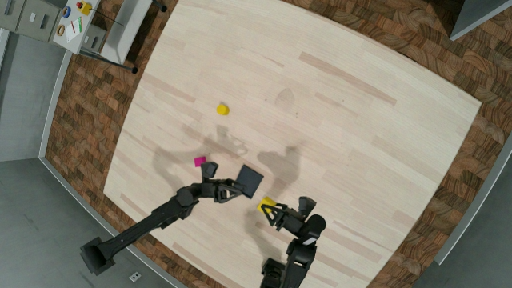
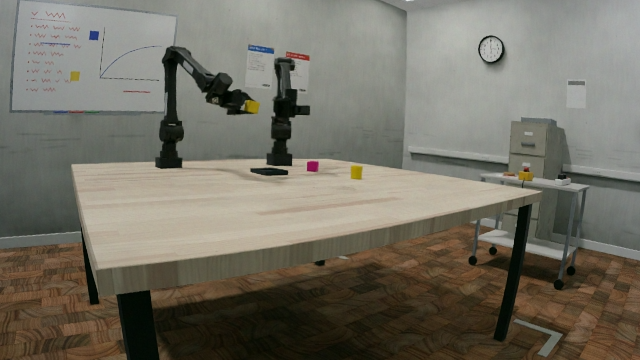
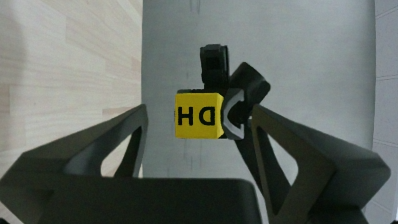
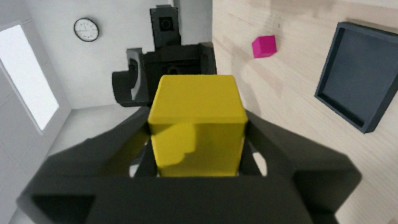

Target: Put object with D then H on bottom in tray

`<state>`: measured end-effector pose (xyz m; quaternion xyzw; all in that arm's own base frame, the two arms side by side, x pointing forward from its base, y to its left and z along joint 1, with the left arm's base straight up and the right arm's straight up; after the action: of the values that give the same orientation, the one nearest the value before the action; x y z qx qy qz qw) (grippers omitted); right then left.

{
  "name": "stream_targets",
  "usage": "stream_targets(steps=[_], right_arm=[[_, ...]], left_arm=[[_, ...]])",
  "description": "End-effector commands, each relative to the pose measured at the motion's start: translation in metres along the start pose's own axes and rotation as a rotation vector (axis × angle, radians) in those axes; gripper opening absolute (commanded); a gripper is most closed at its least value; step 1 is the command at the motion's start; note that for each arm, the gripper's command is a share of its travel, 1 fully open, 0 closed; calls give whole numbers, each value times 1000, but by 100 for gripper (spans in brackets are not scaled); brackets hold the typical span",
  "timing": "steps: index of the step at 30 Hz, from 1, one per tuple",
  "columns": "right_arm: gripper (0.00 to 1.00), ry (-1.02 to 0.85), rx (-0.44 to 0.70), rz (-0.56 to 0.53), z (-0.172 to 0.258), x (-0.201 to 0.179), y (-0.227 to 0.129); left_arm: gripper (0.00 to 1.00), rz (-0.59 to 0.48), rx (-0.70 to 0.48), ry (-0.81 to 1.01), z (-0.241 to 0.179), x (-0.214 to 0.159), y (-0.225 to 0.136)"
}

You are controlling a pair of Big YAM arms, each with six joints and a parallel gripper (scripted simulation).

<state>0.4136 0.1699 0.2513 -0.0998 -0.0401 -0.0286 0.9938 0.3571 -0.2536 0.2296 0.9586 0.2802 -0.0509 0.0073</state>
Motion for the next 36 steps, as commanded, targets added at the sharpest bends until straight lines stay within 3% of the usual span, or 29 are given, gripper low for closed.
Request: stream_targets(steps=[1, 5, 14, 36], right_arm=[[41, -27, 26, -18, 11, 8, 0], [41, -20, 25, -15, 10, 14, 3], [41, -97, -38, -7, 27, 17, 0], [41, -40, -292, 29, 32, 18, 3]], left_arm=[[71, 2, -40, 13, -17, 2, 4], [71, -1, -28, 26, -13, 3, 5], [71, 26, 27, 445, -50, 21, 4], [71, 194, 103, 1023, -101, 32, -25]])
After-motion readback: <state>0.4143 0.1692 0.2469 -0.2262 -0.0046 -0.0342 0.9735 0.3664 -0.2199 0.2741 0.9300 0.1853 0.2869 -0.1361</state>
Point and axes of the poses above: on each arm, the point where the finger pads meet when closed, its own y axis out along the fingers, its own z axis across the jaws, x = y × z, the point moved 4 cm from there along -y, back along the fingers, and after that the axes turned 6 degrees about -y, right-handed, at the moved point
